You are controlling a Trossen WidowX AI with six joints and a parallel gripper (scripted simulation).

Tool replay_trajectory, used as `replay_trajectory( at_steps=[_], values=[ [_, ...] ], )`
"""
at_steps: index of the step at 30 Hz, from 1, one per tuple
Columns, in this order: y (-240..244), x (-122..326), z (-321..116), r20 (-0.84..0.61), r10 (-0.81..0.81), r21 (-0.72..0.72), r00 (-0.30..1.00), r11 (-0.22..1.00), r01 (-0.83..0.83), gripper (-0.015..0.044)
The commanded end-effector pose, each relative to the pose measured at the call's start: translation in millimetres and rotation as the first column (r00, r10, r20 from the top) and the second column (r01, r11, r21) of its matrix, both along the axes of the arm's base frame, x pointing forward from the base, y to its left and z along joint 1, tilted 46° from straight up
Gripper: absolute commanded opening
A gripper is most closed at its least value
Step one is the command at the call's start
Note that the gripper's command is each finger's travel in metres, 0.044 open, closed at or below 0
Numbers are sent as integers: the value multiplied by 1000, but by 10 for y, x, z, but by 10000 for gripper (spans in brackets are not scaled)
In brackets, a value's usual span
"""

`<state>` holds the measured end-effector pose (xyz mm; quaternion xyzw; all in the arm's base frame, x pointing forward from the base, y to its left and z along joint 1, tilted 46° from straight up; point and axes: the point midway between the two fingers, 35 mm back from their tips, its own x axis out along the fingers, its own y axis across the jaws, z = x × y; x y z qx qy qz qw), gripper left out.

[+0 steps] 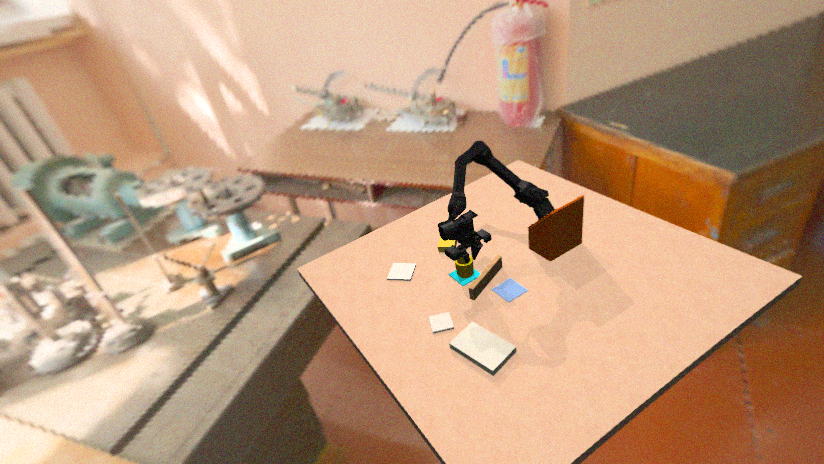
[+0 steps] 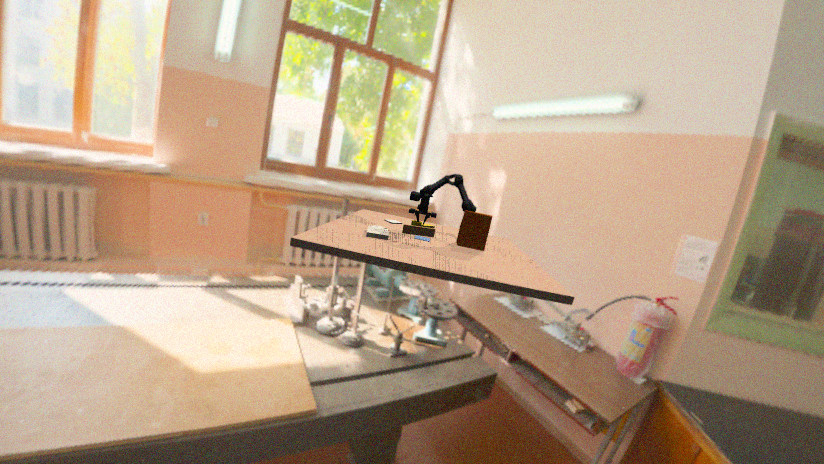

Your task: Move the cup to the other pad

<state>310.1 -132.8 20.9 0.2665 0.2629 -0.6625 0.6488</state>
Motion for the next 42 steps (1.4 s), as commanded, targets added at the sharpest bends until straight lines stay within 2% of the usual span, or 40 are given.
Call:
replay_trajectory(
  at_steps=[1, 28, 39, 42],
  values=[
    [61, 29, 74, 13, 4, -1, 1000, 1000, -4, 147],
    [349, -31, 250, 7, 6, -3, 1000, 1000, -6, 147],
    [353, -25, 247, -2, 4, 1, 1000, 1000, -4, 435],
    [434, -18, 318, 0, 5, 2, 1000, 1000, -5, 440]
  ],
)
